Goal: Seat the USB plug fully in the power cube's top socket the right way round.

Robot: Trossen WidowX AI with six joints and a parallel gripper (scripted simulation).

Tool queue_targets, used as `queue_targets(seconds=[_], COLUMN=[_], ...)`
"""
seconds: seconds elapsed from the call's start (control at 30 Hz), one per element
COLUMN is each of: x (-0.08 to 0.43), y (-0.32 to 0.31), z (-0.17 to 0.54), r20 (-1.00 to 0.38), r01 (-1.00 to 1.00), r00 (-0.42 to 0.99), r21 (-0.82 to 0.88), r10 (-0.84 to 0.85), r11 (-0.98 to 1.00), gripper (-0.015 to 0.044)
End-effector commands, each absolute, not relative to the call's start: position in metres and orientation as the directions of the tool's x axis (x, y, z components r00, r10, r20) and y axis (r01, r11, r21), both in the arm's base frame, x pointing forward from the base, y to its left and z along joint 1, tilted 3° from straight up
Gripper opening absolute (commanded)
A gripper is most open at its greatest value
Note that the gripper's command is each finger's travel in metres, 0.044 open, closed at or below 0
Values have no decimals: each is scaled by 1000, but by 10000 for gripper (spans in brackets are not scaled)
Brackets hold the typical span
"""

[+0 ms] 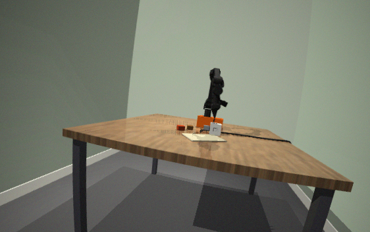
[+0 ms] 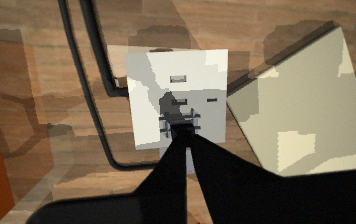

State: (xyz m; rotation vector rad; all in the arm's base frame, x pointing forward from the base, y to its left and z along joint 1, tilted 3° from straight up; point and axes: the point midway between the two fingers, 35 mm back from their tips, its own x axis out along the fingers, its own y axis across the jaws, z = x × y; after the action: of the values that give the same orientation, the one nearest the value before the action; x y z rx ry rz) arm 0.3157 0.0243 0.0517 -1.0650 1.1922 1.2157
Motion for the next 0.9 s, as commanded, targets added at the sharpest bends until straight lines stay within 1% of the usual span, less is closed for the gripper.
queue_targets(seconds=[0.0, 0.87], x=[316, 316], y=[25, 25], z=[51, 48], r20=[-994, -994], r01=[-997, -997], r00=[-22, -22], r21=[29, 29], r10=[103, 103], r11=[73, 73], gripper=[0, 0])
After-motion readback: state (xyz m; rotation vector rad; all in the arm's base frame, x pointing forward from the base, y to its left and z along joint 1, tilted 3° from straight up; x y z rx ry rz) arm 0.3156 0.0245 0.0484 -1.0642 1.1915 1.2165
